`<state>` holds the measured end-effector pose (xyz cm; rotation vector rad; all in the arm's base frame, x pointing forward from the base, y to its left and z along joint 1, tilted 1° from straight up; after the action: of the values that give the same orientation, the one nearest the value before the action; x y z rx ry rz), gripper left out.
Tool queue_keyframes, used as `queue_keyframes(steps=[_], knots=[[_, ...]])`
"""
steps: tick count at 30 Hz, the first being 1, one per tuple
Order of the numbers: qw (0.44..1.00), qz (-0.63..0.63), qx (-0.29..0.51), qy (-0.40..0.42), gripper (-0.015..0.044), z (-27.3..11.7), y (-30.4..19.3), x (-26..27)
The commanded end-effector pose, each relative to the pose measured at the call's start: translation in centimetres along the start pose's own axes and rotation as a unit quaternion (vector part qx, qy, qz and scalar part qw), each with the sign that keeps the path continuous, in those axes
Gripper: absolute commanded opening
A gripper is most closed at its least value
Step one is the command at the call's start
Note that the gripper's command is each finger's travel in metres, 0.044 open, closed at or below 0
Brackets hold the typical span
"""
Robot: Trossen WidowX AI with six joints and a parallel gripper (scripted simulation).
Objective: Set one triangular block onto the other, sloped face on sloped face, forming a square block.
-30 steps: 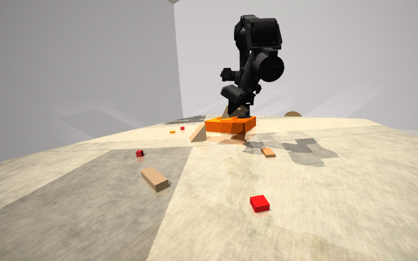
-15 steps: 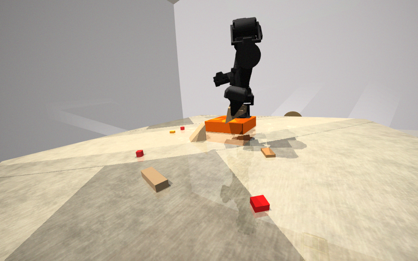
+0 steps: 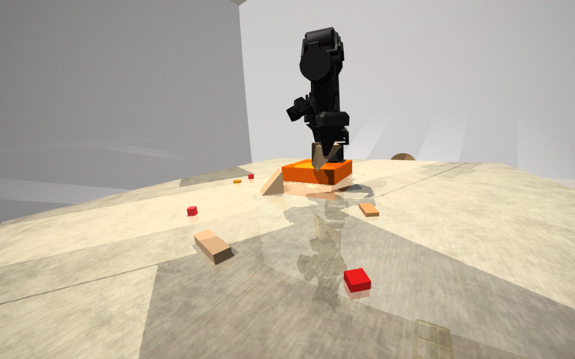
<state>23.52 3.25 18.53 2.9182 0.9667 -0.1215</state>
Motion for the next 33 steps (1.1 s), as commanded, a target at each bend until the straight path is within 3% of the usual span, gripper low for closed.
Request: queue_keyframes(steps=[1, 12, 33], knots=[[0.998, -0.053, 0.006, 0.038, 0.0000, -0.3, 0.3, -0.7], [0.995, -0.085, 0.006, 0.059, 0.0000, -0.5, 0.8, -1.0], [0.995, -0.080, 0.000, 0.058, 0.0000, -3.0, 9.6, -2.2]])
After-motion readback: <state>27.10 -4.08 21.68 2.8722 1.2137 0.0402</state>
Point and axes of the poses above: the point midway between the two fingers, 35 mm back from their tips, its own z axis out along the fingers, its own x axis across the jaws, y = z × x, the point moved 9 cm from there along -z, back along the fingers, and after that the axes turned 4 degrees about -z, right-handed, at the moved point
